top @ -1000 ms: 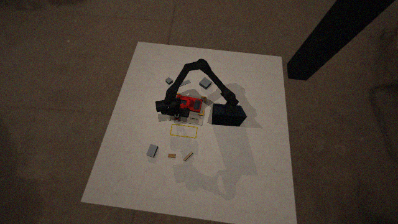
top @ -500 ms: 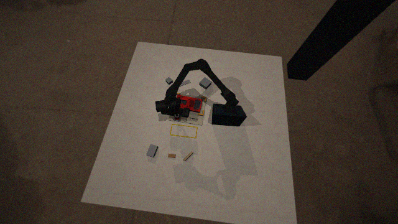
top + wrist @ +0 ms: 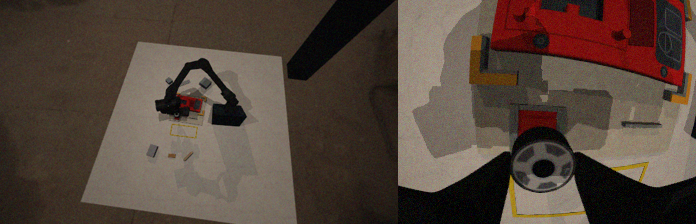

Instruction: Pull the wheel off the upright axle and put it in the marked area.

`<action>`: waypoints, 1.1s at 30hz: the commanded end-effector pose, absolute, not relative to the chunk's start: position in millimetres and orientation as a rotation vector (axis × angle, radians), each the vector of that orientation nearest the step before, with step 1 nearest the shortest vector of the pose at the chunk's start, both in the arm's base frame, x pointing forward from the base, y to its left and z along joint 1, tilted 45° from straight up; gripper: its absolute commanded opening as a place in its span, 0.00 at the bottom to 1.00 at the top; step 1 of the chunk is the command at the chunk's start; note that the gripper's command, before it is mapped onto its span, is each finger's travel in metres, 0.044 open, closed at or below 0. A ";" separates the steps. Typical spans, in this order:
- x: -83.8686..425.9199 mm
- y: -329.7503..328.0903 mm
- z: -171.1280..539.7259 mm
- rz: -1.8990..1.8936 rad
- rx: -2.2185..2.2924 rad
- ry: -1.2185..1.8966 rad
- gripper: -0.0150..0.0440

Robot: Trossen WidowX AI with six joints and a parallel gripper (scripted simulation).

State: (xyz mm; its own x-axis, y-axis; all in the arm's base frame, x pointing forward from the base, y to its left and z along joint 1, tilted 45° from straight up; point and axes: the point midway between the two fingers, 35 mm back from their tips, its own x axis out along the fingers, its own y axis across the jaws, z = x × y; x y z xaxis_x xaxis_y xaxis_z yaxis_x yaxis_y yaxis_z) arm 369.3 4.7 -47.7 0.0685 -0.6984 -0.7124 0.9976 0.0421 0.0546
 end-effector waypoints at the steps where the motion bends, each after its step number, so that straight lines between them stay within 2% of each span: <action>1: 368.6 7.7 -45.9 -1.417 0.643 0.589 0.25; 33: 367.6 15.1 -38.5 -1.412 0.642 0.589 0.25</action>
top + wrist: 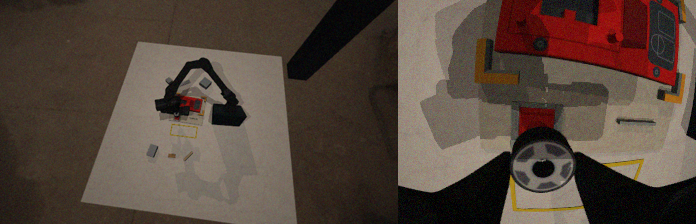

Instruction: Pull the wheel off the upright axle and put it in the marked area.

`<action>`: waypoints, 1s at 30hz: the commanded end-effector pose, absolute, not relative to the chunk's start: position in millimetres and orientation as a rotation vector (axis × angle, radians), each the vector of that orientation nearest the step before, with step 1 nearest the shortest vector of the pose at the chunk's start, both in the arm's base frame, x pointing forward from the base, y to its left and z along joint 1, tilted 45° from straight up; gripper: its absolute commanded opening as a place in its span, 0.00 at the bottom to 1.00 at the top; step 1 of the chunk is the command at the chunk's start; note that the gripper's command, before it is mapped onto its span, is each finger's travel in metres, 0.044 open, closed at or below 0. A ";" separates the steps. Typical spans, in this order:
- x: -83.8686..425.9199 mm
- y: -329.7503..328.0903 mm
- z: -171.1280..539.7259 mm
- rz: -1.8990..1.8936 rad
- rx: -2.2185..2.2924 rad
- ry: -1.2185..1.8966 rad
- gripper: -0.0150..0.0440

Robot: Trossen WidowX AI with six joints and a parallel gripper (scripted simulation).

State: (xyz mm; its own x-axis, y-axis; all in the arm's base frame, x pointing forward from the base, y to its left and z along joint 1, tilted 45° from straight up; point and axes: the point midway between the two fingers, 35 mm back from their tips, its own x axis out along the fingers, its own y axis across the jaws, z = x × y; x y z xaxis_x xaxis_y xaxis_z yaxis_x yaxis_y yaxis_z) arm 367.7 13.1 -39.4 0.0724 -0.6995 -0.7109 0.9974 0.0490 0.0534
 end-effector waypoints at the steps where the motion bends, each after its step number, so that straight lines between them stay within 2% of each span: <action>1: 367.6 15.3 -38.2 -1.412 0.642 0.589 0.25; 22: 359.3 42.5 -8.7 -1.410 0.643 0.590 0.25; 30: 341.6 68.3 -40.6 -1.408 0.640 0.600 0.25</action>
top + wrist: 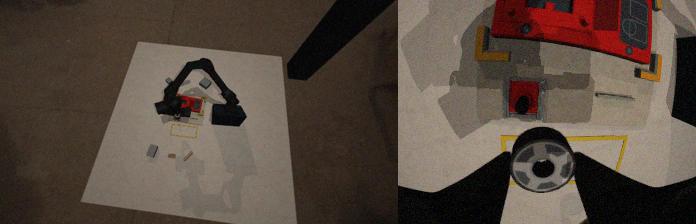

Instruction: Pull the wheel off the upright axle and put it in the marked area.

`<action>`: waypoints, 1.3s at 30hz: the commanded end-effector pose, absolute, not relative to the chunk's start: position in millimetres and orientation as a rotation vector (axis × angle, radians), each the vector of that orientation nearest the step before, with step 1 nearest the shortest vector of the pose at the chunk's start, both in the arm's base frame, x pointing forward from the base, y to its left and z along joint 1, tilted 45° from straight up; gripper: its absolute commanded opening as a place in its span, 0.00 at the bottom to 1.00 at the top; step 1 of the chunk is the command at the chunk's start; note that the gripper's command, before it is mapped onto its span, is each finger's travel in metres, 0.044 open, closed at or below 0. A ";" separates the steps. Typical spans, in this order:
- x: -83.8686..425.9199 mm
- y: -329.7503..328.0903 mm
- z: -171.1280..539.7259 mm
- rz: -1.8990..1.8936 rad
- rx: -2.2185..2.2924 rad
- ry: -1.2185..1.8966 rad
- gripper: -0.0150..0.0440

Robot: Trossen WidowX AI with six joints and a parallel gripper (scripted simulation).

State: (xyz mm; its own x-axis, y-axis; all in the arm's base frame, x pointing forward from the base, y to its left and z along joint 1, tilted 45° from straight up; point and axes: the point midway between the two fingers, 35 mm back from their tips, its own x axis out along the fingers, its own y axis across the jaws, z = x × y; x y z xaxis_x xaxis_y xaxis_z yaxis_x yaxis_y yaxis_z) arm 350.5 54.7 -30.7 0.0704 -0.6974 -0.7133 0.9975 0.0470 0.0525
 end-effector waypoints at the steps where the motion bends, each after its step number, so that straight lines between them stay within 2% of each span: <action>1: 338.3 72.8 -44.5 -1.408 0.641 0.600 0.25; 14: 303.2 109.5 -80.6 -1.409 0.646 0.596 0.25; 38: 310.8 36.1 -154.3 -1.410 0.643 0.591 0.25; 39: 309.9 38.1 -152.1 -1.422 0.647 0.592 0.30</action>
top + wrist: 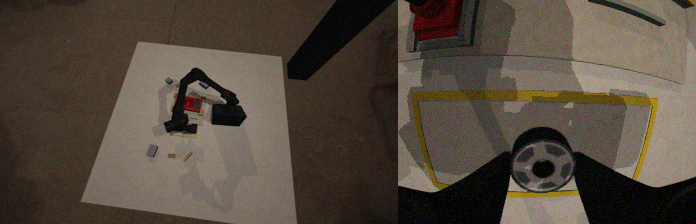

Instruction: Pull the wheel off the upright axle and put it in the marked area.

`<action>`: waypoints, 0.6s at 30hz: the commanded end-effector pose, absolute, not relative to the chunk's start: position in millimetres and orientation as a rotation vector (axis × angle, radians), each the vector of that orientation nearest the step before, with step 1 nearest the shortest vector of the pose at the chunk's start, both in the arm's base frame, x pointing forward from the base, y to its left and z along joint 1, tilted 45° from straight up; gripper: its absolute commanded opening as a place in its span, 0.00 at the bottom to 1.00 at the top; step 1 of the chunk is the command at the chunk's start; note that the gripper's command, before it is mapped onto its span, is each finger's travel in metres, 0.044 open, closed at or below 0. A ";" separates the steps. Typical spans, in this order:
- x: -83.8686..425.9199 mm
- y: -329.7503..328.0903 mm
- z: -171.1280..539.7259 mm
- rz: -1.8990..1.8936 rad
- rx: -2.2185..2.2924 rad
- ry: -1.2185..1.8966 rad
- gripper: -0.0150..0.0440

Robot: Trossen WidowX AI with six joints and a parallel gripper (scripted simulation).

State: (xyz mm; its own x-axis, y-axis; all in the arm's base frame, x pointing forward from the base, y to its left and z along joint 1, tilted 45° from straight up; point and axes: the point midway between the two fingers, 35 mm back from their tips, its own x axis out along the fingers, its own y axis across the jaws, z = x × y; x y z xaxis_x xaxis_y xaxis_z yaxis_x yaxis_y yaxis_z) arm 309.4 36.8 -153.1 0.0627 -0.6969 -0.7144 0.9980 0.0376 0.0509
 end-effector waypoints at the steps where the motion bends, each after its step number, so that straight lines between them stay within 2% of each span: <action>1: 309.9 38.1 -152.1 -1.422 0.647 0.592 0.34; 10: 310.0 39.9 -150.4 -1.422 0.647 0.592 0.74; 18: 305.4 80.3 -109.4 -1.409 0.645 0.594 0.76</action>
